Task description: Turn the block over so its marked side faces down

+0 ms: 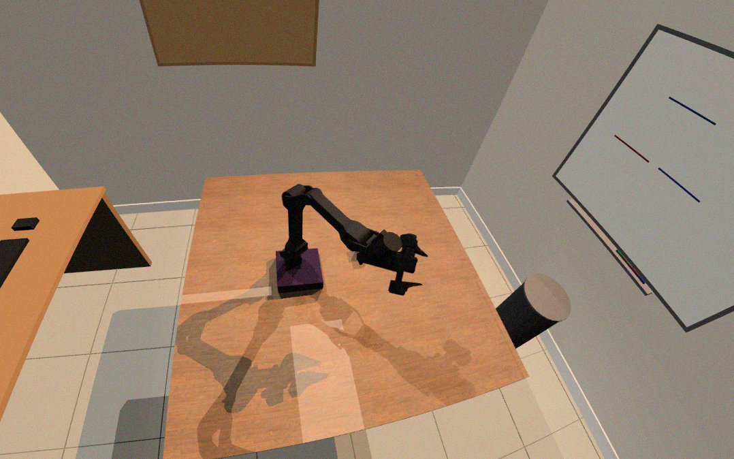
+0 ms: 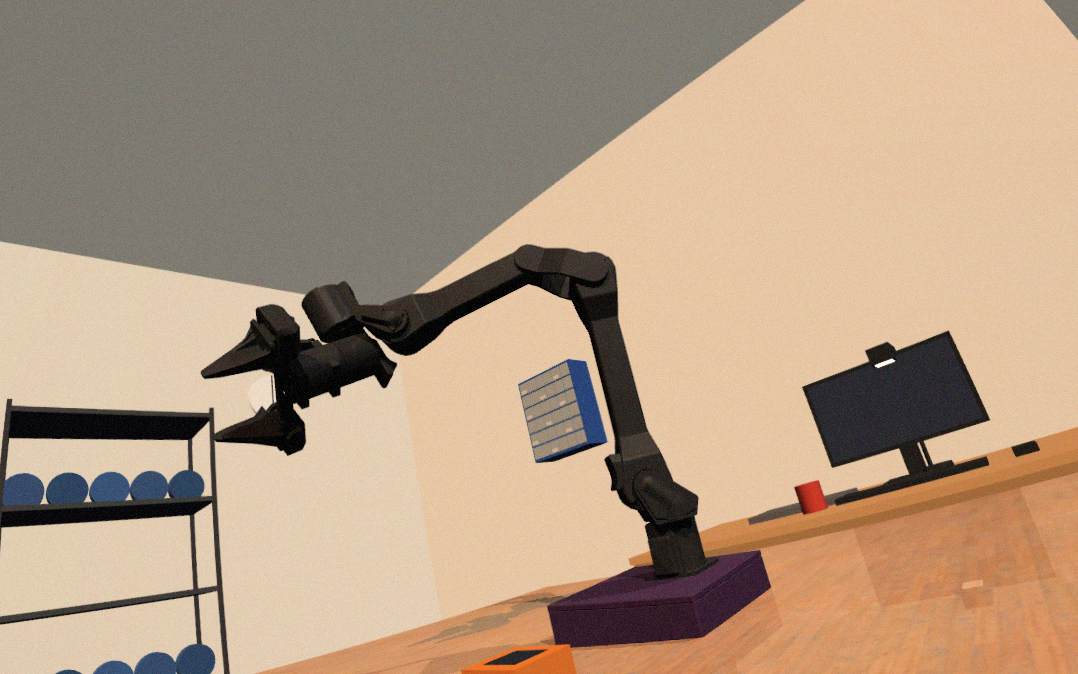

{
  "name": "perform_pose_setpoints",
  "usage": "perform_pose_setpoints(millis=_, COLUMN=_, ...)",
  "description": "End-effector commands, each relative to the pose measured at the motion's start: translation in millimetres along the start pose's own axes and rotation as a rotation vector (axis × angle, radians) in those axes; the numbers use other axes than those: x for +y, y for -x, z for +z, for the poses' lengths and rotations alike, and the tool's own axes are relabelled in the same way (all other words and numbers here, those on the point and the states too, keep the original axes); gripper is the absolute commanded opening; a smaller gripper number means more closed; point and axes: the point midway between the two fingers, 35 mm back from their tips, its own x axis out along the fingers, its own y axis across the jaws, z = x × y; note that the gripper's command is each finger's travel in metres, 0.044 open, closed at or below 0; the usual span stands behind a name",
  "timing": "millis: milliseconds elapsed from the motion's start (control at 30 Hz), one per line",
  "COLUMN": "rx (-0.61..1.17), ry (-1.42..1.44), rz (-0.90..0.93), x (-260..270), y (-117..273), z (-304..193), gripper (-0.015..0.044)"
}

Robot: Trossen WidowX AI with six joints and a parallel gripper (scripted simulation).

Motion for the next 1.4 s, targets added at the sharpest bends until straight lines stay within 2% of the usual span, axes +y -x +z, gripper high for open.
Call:
perform_pose_setpoints(millis=0, rx=0.201, ry=0.009, rz=-0.027, x=30, y=-29, z=-60, gripper=0.044)
perform_pose_setpoints(millis=133, rx=0.418, ry=0.056, rz=-0.06, x=60, y=-43, z=-125, gripper=0.044)
perform_pose_setpoints(millis=300, rx=0.695, ry=0.178, rz=-0.107, x=93, y=-35, z=-205, gripper=0.044)
perform_pose_setpoints(millis=633, rx=1.208, ry=0.619, rz=-0.197, x=137, y=41, z=-328, gripper=0.044)
perform_pose_setpoints(millis=867, rx=1.236, ry=0.654, rz=-0.202, x=143, y=47, z=-335, gripper=0.044)
perform_pose_setpoints(millis=1033, rx=1.237, ry=0.654, rz=-0.202, x=127, y=36, z=-362, gripper=0.044)
perform_pose_setpoints(millis=1367, rx=1.237, ry=0.654, rz=-0.202, x=120, y=30, z=-377, gripper=0.044)
